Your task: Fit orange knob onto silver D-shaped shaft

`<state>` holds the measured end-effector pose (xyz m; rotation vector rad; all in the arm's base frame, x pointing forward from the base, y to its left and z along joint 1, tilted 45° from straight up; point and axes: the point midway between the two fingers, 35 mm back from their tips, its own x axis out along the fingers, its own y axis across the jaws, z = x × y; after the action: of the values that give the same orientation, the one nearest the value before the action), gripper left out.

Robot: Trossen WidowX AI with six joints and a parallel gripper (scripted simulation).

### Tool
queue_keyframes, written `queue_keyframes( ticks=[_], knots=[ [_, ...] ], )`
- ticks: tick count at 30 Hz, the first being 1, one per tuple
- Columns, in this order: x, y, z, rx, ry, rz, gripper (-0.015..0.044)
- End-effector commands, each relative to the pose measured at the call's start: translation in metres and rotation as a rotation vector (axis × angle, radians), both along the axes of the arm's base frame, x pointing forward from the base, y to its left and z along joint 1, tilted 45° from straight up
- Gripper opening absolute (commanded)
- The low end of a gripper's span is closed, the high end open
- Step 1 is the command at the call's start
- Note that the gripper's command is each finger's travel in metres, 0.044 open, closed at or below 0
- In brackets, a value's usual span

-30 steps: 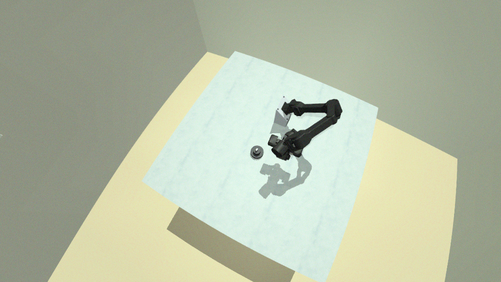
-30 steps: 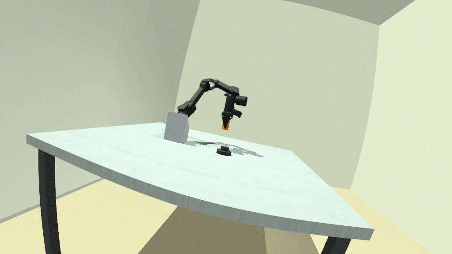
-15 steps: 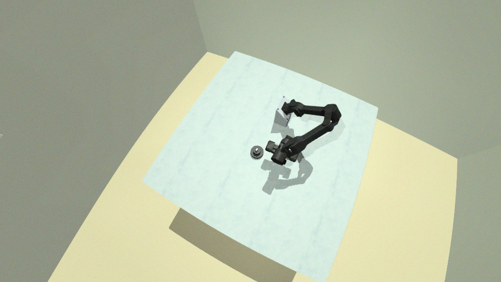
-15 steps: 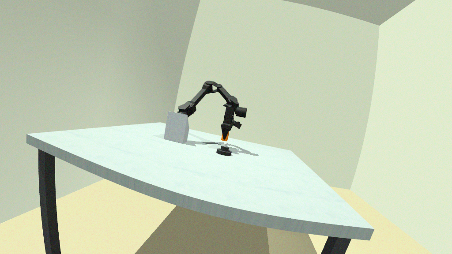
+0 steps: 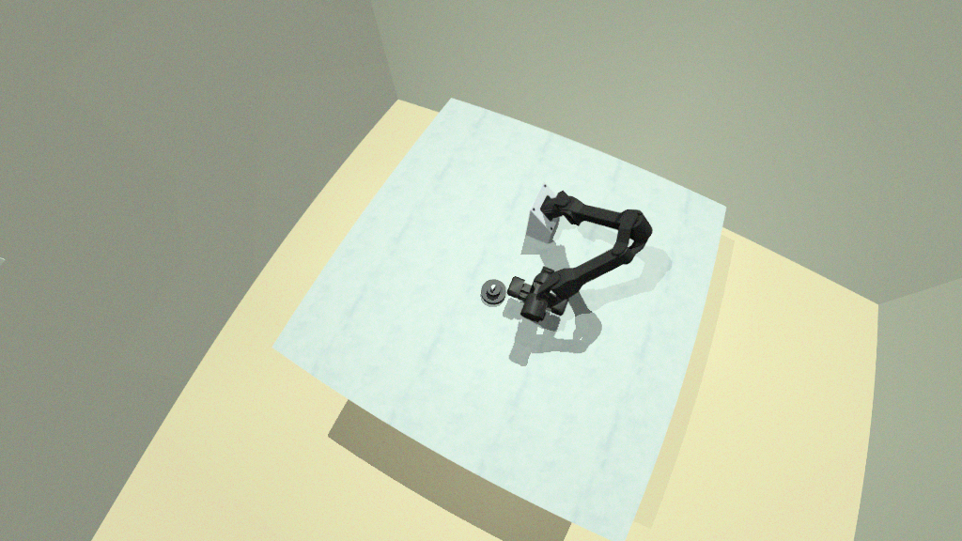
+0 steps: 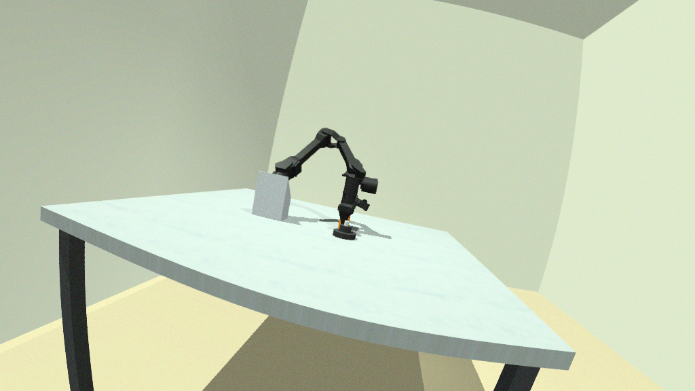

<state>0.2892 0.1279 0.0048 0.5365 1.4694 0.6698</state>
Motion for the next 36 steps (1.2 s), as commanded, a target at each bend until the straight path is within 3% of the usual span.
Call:
queue_keyframes(
  ticks=[1,10,26,33,36],
  knots=[
    [0.0,0.001,-0.001,0.006,0.004,-0.005,0.0],
    [0.0,0.0,0.0,0.001,-0.003,-0.001,0.0236],
    [0.0,0.0,0.0,0.001,-0.003,-0.001,0.024],
    [0.003,-0.055,0.055,0.001,0.003,-0.005,0.0424],
    [0.002,-0.057,0.057,0.001,0.003,-0.005,0.044]
  ],
)
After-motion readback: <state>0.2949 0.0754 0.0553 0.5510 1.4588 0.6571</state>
